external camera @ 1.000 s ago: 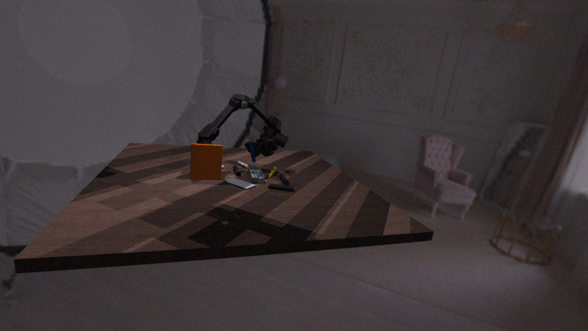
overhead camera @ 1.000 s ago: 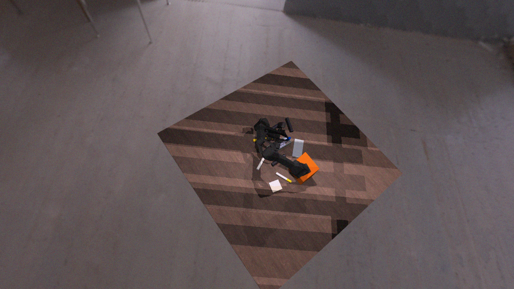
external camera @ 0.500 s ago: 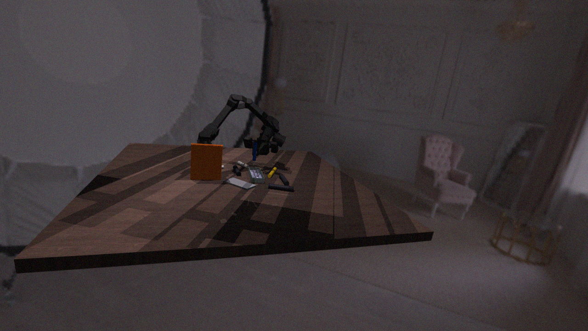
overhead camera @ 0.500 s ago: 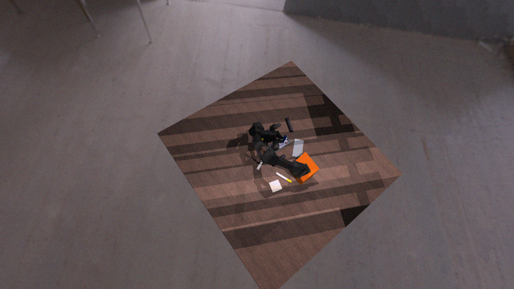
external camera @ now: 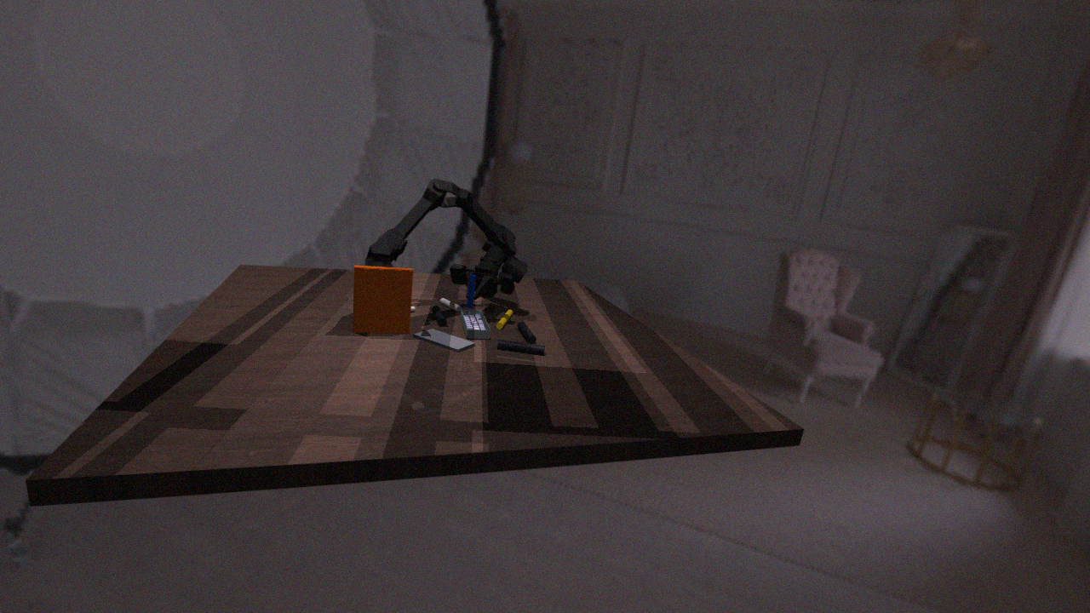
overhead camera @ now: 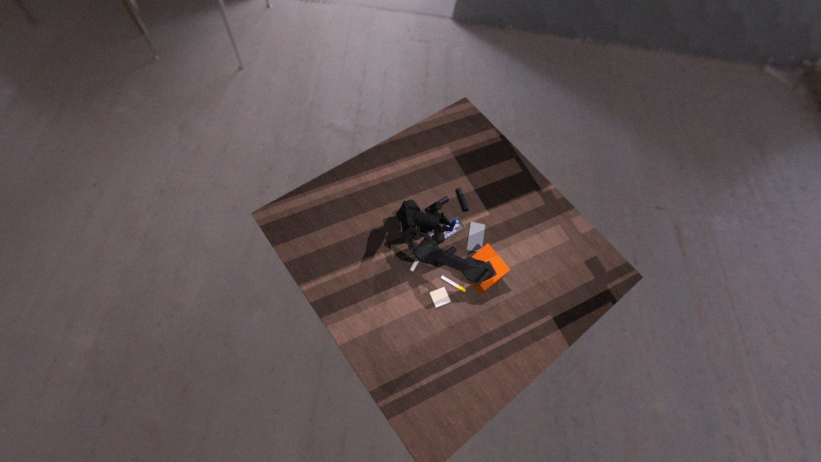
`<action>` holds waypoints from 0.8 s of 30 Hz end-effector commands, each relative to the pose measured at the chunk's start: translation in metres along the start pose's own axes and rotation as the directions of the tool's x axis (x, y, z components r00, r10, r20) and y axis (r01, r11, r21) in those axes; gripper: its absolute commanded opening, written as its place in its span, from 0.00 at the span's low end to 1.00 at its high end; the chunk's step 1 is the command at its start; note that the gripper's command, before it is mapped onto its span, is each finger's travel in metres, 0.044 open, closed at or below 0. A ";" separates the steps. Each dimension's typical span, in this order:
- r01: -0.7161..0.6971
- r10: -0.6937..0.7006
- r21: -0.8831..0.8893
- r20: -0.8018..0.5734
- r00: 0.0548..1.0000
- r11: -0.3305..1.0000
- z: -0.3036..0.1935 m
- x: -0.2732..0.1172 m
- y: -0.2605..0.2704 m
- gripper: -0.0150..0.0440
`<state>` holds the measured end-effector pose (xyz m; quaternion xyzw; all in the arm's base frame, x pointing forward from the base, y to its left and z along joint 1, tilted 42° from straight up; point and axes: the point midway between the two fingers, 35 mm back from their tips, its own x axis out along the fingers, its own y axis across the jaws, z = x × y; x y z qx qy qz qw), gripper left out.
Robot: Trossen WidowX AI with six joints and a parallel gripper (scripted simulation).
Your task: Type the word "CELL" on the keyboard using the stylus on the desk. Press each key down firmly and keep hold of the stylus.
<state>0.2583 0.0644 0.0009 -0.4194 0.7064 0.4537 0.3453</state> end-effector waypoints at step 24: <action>-0.004 0.004 0.004 0.002 1.000 1.000 0.010 0.006 -0.002 0.39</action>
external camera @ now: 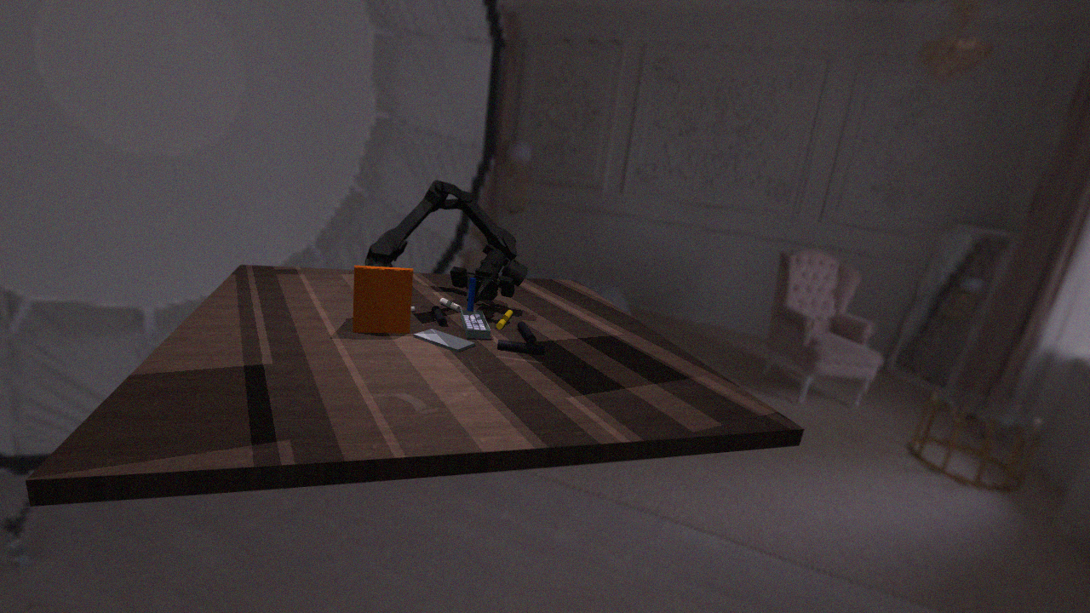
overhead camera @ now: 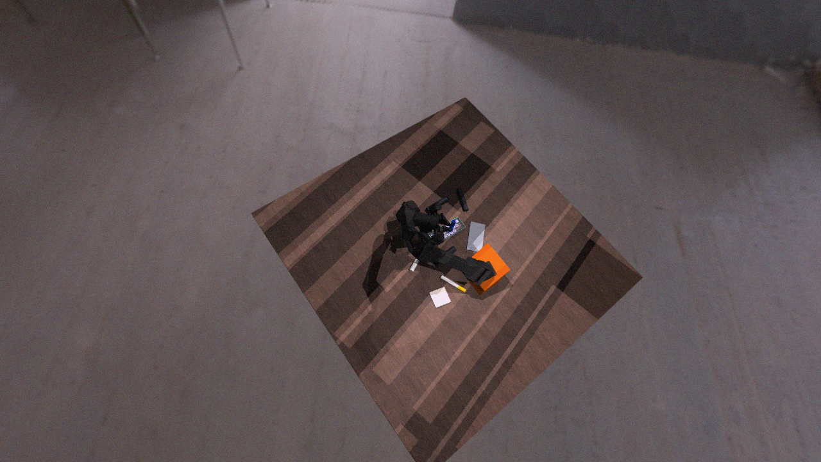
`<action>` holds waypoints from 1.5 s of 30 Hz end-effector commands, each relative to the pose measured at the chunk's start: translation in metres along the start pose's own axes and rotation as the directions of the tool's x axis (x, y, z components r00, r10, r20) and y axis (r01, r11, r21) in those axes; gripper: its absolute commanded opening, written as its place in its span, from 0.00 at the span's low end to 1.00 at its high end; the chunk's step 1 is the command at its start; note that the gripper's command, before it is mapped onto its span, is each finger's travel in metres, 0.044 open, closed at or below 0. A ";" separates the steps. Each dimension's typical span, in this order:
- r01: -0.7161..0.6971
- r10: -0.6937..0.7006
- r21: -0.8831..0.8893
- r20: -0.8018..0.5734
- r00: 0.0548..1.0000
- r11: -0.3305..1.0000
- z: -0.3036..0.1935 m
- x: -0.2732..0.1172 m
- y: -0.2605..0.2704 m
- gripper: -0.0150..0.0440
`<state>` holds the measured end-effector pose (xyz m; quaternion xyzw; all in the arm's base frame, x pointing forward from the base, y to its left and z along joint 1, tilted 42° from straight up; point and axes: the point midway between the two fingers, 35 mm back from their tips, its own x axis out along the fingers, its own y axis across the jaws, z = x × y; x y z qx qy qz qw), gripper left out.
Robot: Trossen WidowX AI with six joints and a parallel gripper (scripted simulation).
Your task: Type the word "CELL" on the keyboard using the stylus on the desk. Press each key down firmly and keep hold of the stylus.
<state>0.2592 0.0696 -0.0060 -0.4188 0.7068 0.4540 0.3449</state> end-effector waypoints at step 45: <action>-0.002 0.002 0.004 0.002 1.000 1.000 0.013 0.007 0.000 0.39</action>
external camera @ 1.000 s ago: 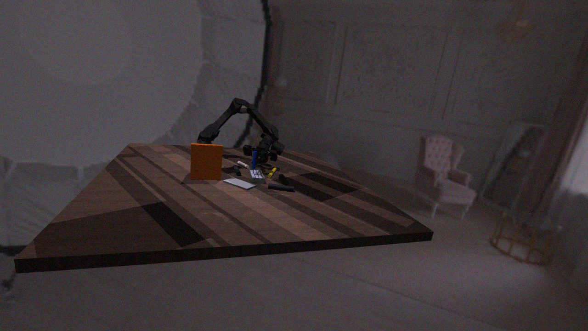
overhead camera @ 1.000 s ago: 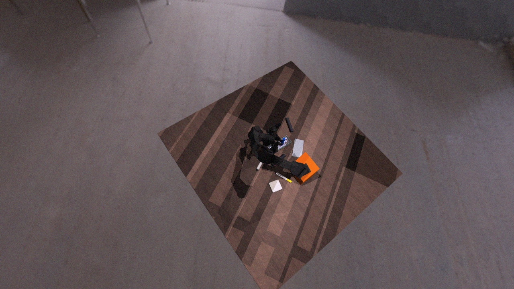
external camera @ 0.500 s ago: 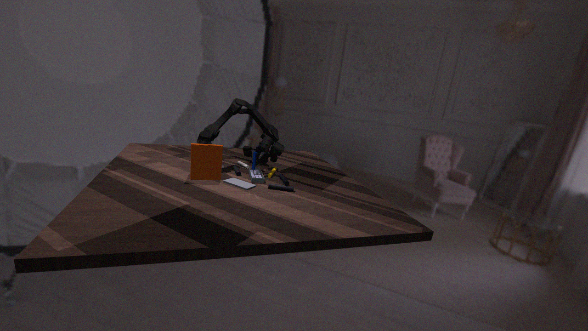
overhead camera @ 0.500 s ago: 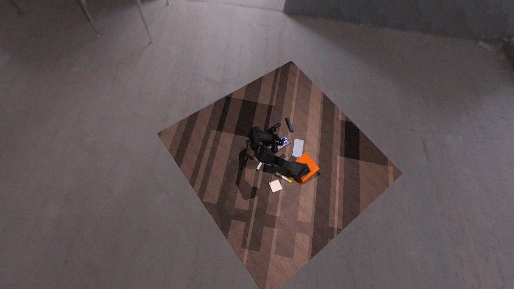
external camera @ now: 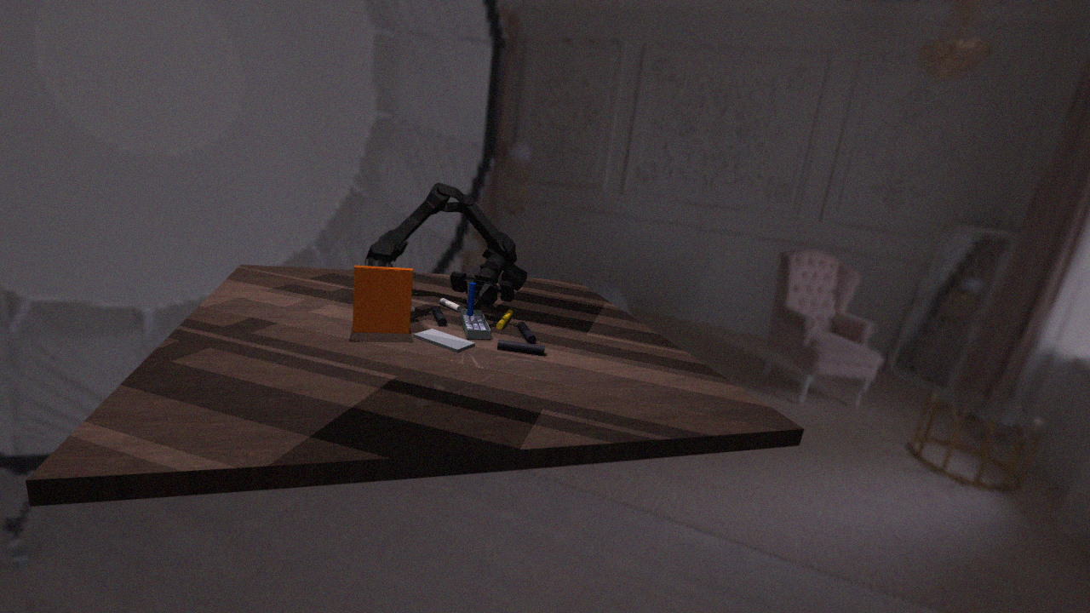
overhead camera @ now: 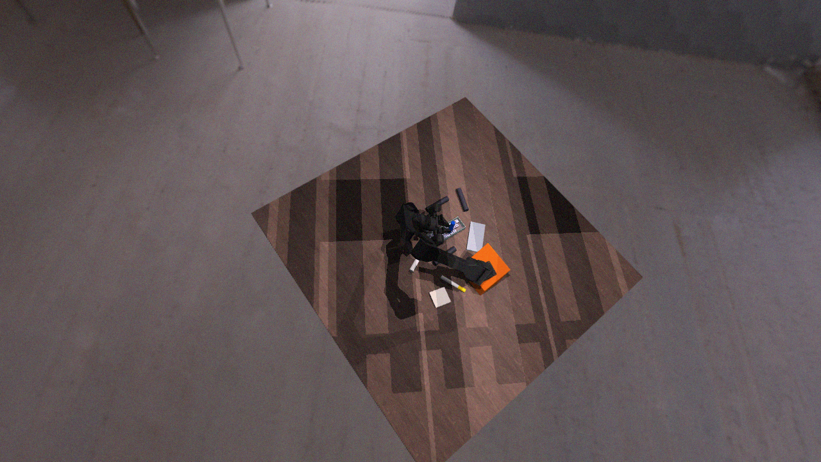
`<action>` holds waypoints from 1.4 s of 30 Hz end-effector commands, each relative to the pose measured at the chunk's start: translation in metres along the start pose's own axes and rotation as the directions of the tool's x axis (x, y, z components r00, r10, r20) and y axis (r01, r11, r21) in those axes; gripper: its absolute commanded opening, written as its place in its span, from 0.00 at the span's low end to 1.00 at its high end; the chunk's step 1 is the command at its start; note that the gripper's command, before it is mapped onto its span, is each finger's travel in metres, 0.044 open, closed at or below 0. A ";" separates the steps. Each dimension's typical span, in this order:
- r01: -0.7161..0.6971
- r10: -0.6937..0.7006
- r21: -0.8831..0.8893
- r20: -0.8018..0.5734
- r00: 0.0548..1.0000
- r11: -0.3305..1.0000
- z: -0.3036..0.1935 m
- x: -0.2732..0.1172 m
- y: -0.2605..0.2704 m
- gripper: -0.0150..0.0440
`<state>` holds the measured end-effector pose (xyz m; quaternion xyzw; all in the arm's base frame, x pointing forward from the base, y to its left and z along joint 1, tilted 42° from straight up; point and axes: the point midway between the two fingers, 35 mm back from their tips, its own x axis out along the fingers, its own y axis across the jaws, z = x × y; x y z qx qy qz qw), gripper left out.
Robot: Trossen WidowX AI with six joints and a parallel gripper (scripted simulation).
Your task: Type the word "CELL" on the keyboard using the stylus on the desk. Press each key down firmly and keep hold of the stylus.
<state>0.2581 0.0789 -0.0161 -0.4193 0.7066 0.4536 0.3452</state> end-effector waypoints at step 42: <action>0.000 0.000 0.006 -0.001 1.000 1.000 -0.009 -0.024 -0.010 0.25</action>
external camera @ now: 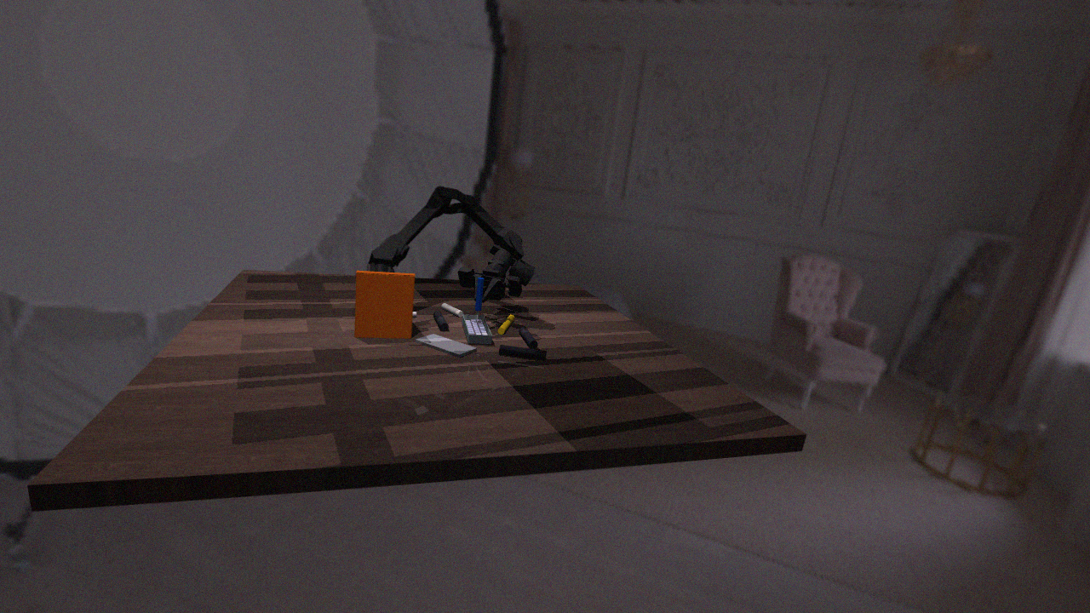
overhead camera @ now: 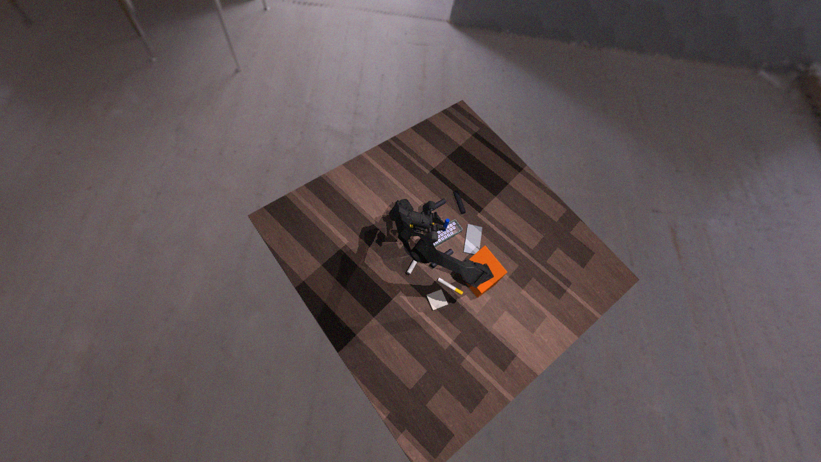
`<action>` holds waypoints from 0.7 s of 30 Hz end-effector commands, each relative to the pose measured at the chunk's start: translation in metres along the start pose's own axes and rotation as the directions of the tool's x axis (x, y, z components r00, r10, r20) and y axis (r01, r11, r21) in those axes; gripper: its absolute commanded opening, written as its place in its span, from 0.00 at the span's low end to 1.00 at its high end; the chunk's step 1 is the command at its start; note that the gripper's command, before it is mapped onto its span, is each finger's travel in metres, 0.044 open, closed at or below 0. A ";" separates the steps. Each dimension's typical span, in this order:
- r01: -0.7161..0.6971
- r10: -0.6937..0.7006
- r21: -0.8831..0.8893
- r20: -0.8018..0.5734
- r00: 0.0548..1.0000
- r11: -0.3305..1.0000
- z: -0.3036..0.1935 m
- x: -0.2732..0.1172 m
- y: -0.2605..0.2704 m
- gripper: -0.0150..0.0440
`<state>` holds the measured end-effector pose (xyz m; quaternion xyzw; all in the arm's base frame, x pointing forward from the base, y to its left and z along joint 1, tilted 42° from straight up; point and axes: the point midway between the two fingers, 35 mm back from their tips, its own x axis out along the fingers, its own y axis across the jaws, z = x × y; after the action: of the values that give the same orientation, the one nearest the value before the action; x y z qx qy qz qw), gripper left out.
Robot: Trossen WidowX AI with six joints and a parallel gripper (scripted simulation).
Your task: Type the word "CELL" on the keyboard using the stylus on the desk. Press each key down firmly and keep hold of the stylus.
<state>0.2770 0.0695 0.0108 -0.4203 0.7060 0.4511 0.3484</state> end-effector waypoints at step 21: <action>-0.006 0.006 0.001 -0.003 1.000 1.000 0.013 0.008 0.000 0.39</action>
<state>0.2758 0.0774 0.0016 -0.4203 0.7069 0.4524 0.3448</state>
